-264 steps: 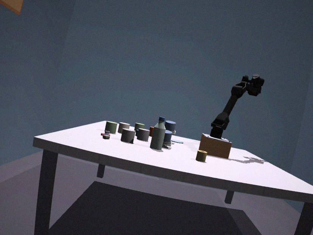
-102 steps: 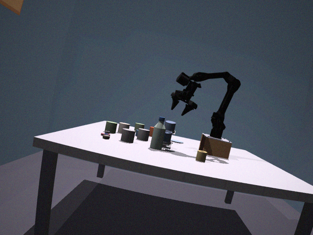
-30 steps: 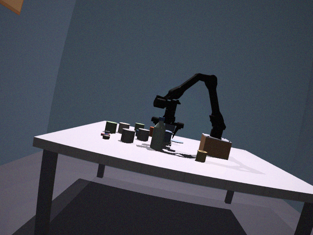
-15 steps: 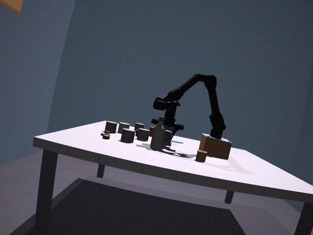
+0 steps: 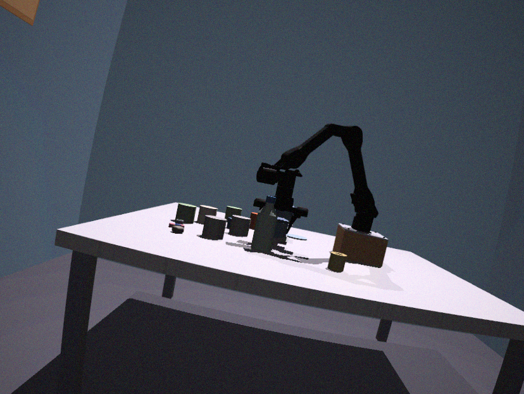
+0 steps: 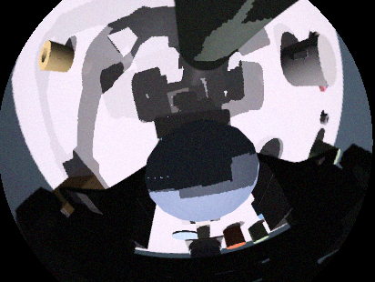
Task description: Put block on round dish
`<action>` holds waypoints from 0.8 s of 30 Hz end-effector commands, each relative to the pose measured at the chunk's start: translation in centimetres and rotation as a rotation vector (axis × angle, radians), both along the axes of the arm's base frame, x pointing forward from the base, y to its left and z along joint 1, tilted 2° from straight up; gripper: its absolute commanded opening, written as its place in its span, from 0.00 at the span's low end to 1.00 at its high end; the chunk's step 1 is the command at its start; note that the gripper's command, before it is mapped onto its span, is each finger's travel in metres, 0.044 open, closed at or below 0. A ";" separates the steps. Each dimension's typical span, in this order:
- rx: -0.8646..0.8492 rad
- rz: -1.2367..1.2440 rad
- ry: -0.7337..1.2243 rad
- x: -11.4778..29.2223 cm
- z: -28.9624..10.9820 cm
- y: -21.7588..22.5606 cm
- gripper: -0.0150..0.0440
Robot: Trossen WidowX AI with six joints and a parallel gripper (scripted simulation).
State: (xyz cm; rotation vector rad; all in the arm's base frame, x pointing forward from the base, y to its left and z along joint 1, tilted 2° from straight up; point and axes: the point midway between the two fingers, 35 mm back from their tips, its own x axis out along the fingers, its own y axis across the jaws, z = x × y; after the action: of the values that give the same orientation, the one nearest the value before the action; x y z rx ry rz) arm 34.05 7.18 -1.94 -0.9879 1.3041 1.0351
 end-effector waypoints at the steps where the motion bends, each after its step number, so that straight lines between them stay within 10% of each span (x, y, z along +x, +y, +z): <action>1: 0.004 -0.002 -0.008 0.3 0.8 0.1 0.25; 24: 0.004 -0.002 -0.009 0.7 3.6 0.0 0.25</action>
State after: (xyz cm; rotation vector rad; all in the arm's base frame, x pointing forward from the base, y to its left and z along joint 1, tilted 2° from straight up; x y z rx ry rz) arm 34.31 7.08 0.69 -0.9826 1.3169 1.0373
